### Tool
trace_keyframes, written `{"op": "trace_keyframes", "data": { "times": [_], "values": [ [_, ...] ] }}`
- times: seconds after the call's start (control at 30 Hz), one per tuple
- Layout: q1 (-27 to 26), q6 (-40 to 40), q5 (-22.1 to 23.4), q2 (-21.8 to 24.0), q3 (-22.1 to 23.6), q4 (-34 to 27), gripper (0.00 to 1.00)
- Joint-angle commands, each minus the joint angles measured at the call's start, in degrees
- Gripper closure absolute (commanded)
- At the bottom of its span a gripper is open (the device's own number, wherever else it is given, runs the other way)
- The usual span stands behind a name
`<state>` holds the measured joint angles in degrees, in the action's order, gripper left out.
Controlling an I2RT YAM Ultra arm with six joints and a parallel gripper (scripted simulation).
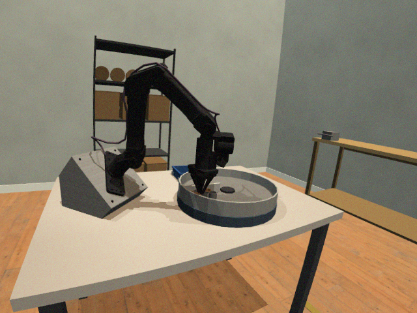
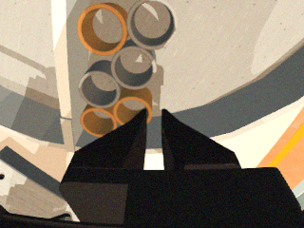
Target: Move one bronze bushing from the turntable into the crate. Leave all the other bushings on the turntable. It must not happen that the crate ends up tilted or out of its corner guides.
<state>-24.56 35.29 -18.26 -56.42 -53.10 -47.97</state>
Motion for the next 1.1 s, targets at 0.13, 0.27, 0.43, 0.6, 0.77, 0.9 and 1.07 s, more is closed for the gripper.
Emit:
{"op": "trace_keyframes", "data": {
  "times": [0.13, 0.27, 0.43, 0.6, 0.77, 0.9, 1.07],
  "values": [
    [-0.19, 0.50, 0.88, 0.22, -1.37, 0.29, 0.87],
    [-0.19, 0.50, 0.88, 0.22, -1.37, 0.29, 0.87],
    [-0.19, 0.50, 0.88, 0.22, -1.37, 0.29, 0.87],
    [-0.16, 0.47, 0.88, 0.64, -0.08, 0.79, 0.87],
    [0.13, 0.25, 0.84, 1.88, 2.81, 1.95, 0.87],
    [0.17, 0.24, 0.84, 2.00, 3.02, 1.95, 0.87],
    [0.17, 0.25, 0.84, 2.03, 2.36, 1.44, 0.87]
  ]
}}
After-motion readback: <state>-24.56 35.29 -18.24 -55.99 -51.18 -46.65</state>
